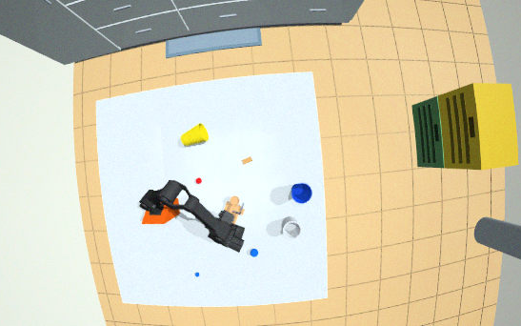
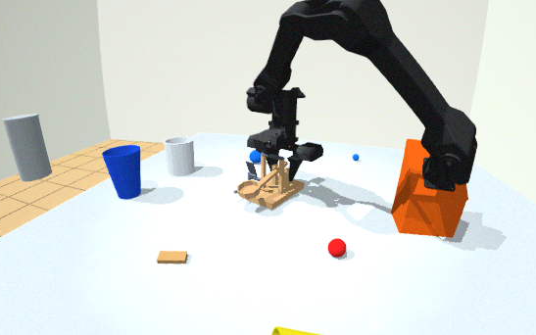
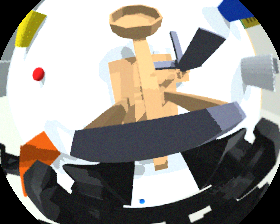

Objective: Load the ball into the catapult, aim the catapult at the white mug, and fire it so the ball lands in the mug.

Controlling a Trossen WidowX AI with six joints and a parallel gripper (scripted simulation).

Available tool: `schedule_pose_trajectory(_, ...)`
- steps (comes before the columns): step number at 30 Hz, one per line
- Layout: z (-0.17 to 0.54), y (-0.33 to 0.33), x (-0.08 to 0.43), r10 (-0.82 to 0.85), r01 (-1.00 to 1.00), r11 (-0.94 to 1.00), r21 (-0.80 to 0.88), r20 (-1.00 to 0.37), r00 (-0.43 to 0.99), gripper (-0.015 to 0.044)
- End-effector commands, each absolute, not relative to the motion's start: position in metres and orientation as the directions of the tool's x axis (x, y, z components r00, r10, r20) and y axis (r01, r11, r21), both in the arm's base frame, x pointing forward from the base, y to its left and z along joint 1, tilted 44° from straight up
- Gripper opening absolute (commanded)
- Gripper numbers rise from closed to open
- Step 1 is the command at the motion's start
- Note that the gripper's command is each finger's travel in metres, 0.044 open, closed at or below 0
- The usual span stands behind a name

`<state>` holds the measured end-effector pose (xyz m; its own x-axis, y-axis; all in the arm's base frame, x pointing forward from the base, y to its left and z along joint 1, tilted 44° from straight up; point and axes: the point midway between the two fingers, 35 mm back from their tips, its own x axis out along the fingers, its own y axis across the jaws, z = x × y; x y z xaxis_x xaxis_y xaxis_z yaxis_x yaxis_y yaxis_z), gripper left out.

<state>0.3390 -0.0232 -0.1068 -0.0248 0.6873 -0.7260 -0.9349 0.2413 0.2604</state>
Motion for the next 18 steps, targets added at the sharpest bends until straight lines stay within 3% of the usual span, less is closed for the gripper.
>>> schedule_pose_trajectory(1, -0.107, -0.023, 0.339, 0.687, -0.935, 0.24, 0.26, -0.727, -0.025, 0.0184)
schedule_pose_trajectory(11, -0.079, -0.053, 0.343, 0.683, -0.935, 0.243, 0.259, -0.73, -0.025, 0.044)
schedule_pose_trajectory(15, -0.037, -0.091, 0.341, 0.684, -0.935, 0.242, 0.261, -0.729, -0.026, 0.044)
schedule_pose_trajectory(18, -0.049, -0.082, 0.342, 0.685, -0.931, 0.254, 0.263, -0.728, -0.019, 0.044)
